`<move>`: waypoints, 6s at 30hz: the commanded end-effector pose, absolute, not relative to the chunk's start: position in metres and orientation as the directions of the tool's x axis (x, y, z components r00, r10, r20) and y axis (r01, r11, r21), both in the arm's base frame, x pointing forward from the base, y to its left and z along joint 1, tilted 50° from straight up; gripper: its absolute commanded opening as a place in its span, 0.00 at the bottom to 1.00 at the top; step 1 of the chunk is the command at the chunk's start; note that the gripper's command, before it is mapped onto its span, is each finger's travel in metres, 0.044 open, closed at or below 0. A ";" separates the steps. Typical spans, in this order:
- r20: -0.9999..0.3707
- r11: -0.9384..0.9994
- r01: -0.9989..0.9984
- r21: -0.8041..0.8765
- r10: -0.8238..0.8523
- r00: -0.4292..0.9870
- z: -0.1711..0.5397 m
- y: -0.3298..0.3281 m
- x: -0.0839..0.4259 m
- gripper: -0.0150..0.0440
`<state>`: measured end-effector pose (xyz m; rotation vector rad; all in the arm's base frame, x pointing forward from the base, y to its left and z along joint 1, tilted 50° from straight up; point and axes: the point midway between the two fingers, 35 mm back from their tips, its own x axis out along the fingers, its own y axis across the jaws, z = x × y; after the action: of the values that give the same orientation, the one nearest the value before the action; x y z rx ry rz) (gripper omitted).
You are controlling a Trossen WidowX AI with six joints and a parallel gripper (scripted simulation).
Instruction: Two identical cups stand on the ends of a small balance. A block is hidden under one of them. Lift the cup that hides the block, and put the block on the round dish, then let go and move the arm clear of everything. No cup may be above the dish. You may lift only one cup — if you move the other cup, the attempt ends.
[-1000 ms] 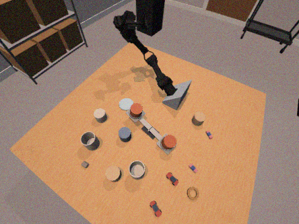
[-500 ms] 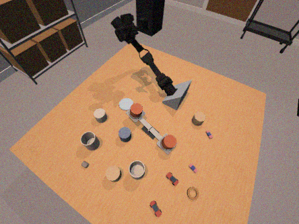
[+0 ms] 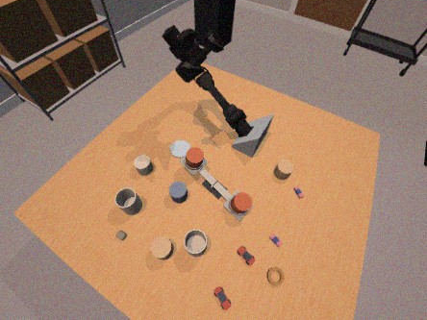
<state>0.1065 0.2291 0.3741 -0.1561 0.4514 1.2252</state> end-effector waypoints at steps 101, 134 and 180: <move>-0.521 0.206 -0.602 -0.772 -0.748 0.412 0.036 0.220 0.244 1.00; -0.663 0.023 -0.985 -0.168 -0.743 0.096 -0.040 0.205 0.316 1.00; -0.660 0.023 -0.985 -0.170 -0.745 0.097 -0.088 0.151 0.324 1.00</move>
<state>0.3242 0.1540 -0.0858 -1.7646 1.6996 0.5071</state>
